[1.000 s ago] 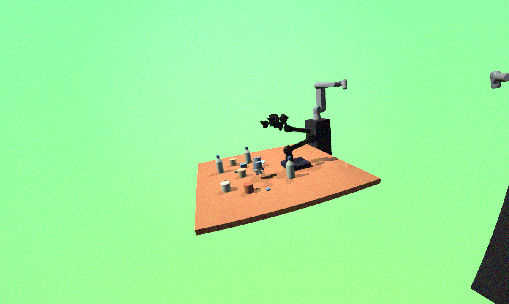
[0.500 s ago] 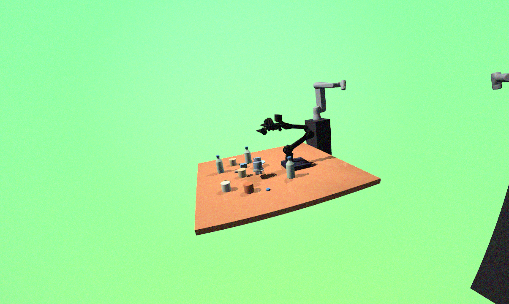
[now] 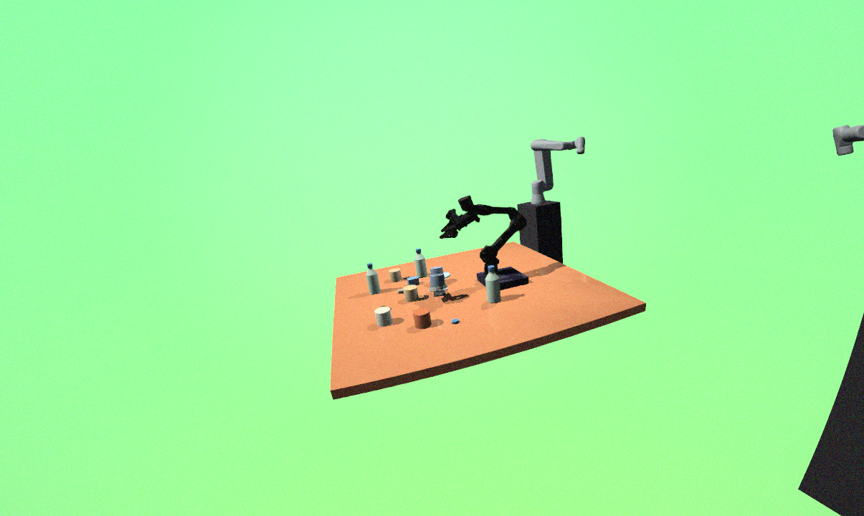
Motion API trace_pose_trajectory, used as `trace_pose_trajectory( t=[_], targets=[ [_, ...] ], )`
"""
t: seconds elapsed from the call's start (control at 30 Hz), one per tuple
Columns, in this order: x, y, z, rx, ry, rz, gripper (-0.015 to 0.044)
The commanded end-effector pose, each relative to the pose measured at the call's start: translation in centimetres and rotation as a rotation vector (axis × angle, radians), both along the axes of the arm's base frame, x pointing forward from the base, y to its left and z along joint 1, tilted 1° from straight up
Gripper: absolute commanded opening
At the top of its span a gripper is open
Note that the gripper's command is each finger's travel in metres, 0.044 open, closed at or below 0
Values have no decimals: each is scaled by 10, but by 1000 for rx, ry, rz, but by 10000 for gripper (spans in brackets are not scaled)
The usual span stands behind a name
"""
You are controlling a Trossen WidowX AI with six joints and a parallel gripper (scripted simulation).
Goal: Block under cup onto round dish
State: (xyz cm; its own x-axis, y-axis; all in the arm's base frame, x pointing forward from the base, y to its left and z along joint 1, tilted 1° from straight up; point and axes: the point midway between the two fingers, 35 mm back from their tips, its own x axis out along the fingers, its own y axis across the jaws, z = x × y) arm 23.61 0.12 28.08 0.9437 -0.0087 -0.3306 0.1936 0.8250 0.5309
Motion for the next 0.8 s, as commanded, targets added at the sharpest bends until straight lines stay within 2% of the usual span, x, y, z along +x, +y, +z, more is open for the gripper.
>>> trace_pose_trajectory(
  t=[0.0,0.53,0.77],
  targets=[
    [-5,2,-15,-47,108,-11,440],
    [-44,0,-59,-373,504,-14,440],
    [-48,-2,-60,-419,537,-9,440]
  ],
)
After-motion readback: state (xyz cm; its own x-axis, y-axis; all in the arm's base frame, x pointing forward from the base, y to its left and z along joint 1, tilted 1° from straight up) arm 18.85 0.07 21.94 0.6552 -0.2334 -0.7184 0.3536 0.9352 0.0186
